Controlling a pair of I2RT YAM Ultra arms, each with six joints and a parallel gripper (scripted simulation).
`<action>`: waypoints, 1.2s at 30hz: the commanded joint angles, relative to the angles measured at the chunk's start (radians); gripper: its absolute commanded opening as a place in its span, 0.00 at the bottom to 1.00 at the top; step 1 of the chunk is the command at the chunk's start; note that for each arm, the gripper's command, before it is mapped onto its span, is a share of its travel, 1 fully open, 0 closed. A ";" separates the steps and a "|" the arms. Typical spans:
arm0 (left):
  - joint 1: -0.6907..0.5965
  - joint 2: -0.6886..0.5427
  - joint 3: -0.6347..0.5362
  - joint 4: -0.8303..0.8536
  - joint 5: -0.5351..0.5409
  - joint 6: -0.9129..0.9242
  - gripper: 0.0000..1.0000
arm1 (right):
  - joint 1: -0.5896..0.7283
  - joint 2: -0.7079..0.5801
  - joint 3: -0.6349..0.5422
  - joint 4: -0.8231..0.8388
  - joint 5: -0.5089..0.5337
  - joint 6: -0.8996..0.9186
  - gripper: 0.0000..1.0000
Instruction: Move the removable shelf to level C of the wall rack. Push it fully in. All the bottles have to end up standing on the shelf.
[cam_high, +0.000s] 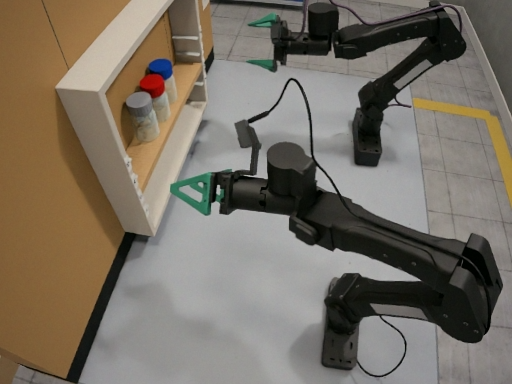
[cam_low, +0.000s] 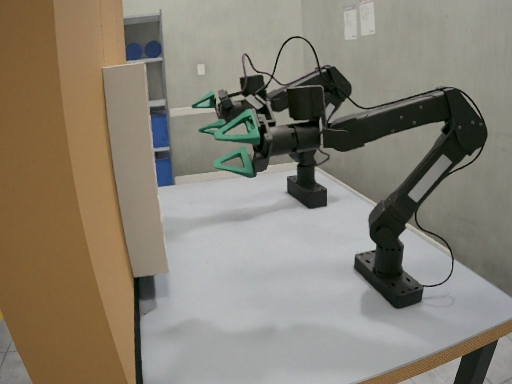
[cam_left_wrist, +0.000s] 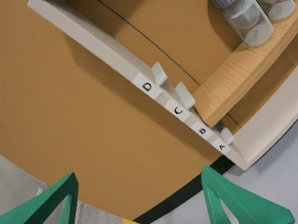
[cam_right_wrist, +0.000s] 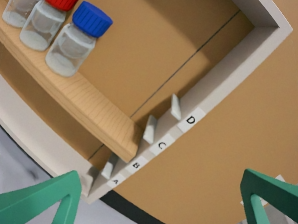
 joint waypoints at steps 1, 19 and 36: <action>-0.030 -0.025 -0.012 0.044 -0.039 0.047 1.00 | 0.016 -0.032 -0.010 0.057 0.017 -0.054 1.00; -0.148 -0.011 -0.085 0.132 -0.157 0.222 1.00 | 0.042 -0.040 -0.104 0.145 0.049 -0.229 1.00; -0.256 0.024 -0.148 0.231 -0.264 0.384 1.00 | 0.068 -0.037 -0.190 0.238 0.079 -0.391 1.00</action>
